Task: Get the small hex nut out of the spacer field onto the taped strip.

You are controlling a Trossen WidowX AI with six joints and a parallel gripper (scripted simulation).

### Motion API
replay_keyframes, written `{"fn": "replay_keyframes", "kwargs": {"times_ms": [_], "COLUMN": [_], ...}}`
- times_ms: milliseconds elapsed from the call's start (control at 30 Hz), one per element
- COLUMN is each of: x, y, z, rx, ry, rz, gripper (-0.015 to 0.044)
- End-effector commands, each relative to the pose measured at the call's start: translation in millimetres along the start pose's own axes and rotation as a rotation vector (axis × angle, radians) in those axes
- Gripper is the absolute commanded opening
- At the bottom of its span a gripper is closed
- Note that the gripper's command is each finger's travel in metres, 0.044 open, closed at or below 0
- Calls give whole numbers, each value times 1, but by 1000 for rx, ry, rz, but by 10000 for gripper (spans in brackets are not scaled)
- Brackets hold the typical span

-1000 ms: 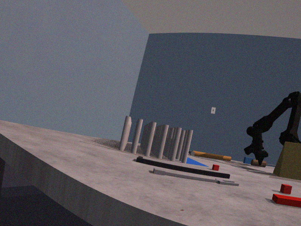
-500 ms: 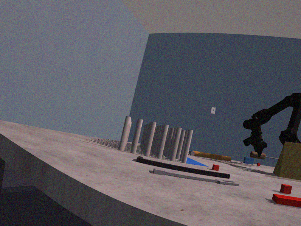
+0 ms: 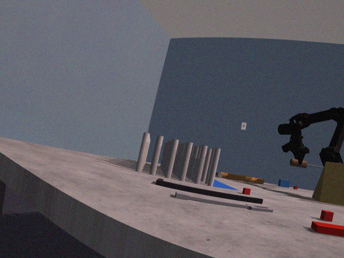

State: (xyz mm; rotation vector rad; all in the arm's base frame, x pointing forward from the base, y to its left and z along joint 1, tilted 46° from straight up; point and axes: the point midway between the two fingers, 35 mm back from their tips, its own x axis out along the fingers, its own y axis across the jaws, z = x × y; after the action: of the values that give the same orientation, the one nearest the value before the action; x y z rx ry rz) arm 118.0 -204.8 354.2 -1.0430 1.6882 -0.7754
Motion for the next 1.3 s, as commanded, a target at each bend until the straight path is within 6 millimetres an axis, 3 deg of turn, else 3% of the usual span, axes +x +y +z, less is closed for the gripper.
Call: {"fn": "replay_keyframes", "kwargs": {"times_ms": [0, 233, 1267], "x": [-13, -14, -46], "y": [-6, -5, 24], "z": [-12, -4, 94], "rx": [9, 63, 928], "ry": [6, -21, -229], "rz": [-21, -13, 265], "gripper": [0, 0, 0]}}
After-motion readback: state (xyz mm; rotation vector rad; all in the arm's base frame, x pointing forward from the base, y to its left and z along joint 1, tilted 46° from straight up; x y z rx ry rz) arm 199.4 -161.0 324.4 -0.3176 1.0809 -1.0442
